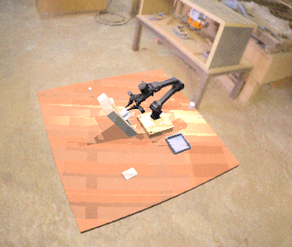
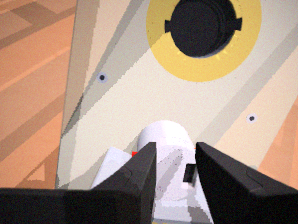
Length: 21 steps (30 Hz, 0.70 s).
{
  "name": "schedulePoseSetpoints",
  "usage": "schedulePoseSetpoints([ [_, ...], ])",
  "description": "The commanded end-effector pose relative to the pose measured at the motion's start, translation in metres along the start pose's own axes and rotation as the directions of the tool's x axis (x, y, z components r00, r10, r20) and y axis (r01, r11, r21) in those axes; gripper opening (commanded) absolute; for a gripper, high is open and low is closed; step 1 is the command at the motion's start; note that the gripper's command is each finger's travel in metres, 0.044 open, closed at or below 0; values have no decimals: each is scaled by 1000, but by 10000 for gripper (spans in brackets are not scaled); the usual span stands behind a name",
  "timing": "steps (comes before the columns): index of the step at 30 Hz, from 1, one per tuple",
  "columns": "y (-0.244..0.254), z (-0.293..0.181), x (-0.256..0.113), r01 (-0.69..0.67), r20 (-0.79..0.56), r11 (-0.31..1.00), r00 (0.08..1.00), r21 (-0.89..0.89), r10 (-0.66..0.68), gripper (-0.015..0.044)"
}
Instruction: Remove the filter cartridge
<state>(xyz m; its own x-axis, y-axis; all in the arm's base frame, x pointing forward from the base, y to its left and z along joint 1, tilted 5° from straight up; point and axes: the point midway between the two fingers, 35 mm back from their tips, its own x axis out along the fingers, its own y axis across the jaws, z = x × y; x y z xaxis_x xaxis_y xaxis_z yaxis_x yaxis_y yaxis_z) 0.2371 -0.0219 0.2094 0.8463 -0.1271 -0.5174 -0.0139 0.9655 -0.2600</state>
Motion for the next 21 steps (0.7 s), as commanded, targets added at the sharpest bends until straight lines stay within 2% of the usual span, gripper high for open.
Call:
schedulePoseSetpoints([
  [1, -10, 32, -6, 10, 18, 1000, 1000, 6, -10, 109],
  [4, -18, 61, -10, 11, 20, 1000, 1000, 6, -11, 109],
  [8, -20, 68, -10, 11, 21, 1000, 1000, 6, -12, 109],
  [16, -33, 118, -54, 11, 34, 1000, 999, 6, -12, 319],
  [19, -34, 123, -59, 11, 35, 1000, 999, 6, -12, 398],
  [21, -32, 113, -53, 3, 0, 1000, 1000, 26, -3, 345],
])
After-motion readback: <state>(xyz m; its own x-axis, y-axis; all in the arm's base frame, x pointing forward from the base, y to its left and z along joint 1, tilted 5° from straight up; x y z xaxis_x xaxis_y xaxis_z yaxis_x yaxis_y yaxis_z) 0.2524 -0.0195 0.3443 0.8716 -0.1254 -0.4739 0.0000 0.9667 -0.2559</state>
